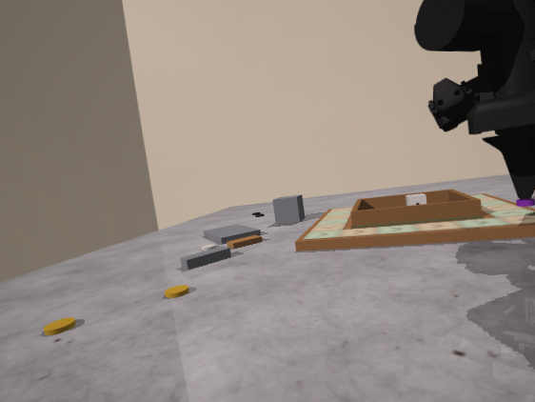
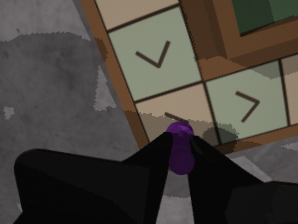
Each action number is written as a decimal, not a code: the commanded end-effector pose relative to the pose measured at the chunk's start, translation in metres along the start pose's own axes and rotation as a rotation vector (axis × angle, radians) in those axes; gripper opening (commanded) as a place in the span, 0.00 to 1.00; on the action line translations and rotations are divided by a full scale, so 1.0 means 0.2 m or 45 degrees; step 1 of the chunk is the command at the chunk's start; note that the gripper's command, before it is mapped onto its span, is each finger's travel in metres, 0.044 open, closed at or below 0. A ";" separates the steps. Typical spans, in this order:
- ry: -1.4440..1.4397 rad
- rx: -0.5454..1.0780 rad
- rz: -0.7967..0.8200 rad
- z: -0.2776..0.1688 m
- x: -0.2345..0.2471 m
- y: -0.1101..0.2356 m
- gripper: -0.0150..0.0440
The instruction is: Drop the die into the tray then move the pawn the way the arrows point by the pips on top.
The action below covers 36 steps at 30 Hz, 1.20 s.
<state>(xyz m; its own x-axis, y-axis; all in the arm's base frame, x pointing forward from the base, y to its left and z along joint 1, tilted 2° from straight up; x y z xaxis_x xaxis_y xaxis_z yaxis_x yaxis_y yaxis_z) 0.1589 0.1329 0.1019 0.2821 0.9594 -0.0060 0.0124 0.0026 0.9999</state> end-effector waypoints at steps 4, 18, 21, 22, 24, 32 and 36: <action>-0.006 0.003 0.003 0.00 0.00 -0.04 0.25; 0.000 0.000 0.000 0.00 0.00 -0.07 0.61; -0.001 0.001 0.001 0.00 0.00 -0.01 0.74; -0.003 0.001 0.002 0.01 0.01 0.06 0.79; -0.005 0.003 0.003 0.00 0.00 0.17 0.88; 0.128 0.000 0.001 0.08 -0.10 0.27 1.00; 0.346 -0.002 -0.004 0.17 -0.28 0.42 1.00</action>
<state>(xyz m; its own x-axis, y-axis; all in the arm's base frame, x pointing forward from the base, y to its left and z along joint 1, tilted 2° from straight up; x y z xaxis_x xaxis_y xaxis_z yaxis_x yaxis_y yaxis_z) 0.1731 0.0975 0.1629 0.1316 0.9913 -0.0075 0.0214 0.0047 0.9998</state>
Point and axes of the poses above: the point midway between the two fingers, 35 mm back from their tips, its own y axis back along the fingers, its own x axis across the jaws, z = x × y, the point moved 6 cm from there along y, back along the fingers, and after that the axes turned 7 degrees about y, right-handed, at the moved point
